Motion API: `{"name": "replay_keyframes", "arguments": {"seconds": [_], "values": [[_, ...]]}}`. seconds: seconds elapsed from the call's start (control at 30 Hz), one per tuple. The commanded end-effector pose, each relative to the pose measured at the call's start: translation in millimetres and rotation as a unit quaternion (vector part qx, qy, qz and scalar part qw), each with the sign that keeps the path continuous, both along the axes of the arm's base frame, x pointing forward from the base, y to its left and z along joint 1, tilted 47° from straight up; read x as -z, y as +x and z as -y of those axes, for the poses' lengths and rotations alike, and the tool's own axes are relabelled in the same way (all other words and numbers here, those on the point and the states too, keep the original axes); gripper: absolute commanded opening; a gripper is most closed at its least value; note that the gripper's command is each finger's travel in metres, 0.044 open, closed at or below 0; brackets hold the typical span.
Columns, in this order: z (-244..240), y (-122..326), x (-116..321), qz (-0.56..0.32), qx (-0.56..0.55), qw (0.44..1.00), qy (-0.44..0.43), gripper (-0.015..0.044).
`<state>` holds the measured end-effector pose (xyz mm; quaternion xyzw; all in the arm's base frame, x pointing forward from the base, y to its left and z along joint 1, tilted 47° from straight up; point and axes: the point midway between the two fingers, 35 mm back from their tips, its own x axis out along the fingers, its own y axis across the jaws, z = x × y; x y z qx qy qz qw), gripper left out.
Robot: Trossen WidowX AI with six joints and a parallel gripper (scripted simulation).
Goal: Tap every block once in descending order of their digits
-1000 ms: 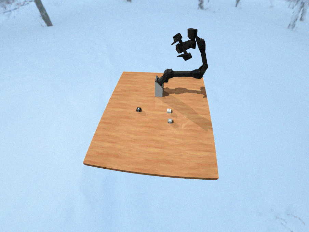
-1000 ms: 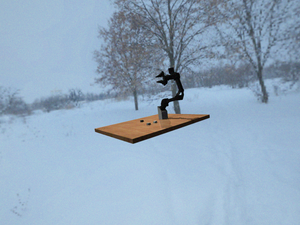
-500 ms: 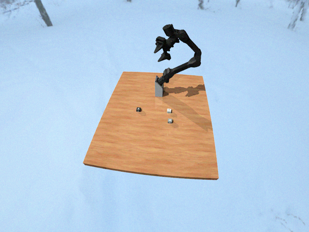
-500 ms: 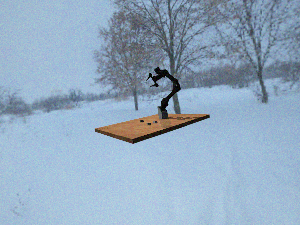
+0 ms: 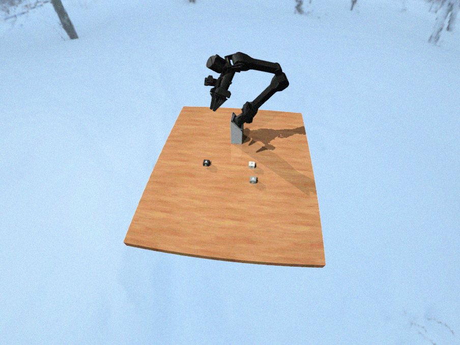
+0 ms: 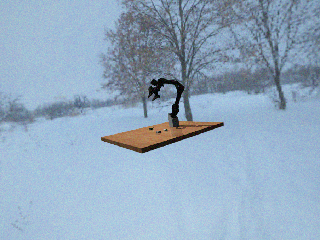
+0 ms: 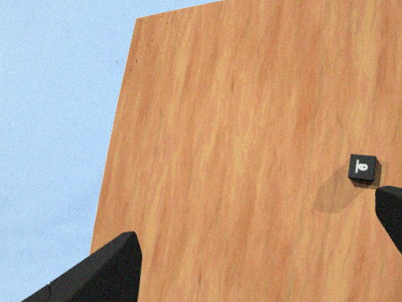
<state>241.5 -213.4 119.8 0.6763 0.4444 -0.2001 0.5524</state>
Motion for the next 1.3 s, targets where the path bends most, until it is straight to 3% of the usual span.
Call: {"name": "replay_keyframes", "arguments": {"seconds": [0.0,0.27,0.57,1.27], "values": [[-26,15,64,0.020,-0.205,0.978,-0.030,0.0400],[-66,22,131,0.085,-0.436,0.895,-0.047,0.0400],[-119,9,198,0.186,-0.644,0.742,-0.031,0.0400],[-119,9,199,0.188,-0.646,0.739,-0.031,0.0400]]}}
